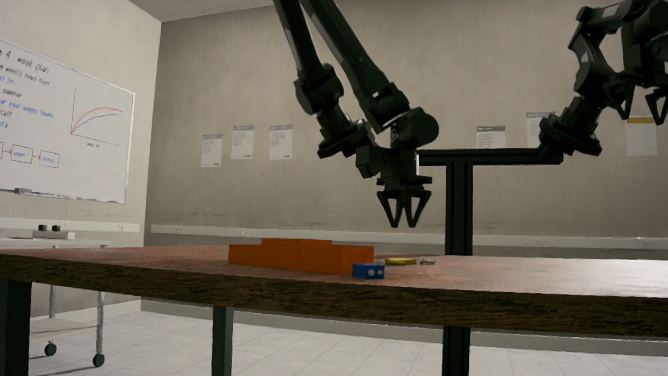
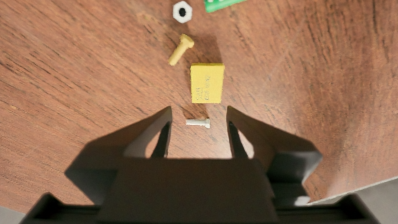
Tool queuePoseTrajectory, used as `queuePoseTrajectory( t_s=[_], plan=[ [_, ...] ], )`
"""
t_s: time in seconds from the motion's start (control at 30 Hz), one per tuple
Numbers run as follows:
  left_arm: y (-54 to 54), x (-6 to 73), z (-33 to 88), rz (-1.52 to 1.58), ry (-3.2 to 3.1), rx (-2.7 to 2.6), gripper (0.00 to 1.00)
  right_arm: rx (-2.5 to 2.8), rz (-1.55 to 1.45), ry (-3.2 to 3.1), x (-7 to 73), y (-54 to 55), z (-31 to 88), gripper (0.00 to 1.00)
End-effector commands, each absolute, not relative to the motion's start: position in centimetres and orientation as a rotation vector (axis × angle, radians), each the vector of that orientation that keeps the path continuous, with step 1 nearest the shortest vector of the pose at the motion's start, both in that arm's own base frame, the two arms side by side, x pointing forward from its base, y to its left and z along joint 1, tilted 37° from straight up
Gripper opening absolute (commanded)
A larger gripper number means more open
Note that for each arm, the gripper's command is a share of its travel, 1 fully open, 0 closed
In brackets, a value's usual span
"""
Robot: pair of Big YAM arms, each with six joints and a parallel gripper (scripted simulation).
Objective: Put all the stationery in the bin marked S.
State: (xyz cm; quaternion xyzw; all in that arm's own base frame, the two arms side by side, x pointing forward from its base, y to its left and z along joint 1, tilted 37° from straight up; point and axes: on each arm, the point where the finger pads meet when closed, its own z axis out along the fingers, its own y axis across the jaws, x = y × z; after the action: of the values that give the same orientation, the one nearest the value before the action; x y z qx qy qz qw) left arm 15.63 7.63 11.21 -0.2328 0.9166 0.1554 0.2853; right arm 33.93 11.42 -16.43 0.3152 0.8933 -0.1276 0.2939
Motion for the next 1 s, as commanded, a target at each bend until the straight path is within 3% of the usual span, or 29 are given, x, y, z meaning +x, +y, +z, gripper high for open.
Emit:
queuePoseTrajectory(
  t_s=[0.0, 0.97],
  plan=[
    [7.6, 15.3, 10.6, 0.422, 2.466, -0.618, 1.00, 0.839, -0.351, 2.383, 32.9, 11.1, -17.0, 0.53],
    [7.6, 15.3, 10.6, 0.422, 2.466, -0.618, 1.00, 0.846, -0.352, 2.380, 33.7, 10.3, -17.7, 0.53]
  ],
)
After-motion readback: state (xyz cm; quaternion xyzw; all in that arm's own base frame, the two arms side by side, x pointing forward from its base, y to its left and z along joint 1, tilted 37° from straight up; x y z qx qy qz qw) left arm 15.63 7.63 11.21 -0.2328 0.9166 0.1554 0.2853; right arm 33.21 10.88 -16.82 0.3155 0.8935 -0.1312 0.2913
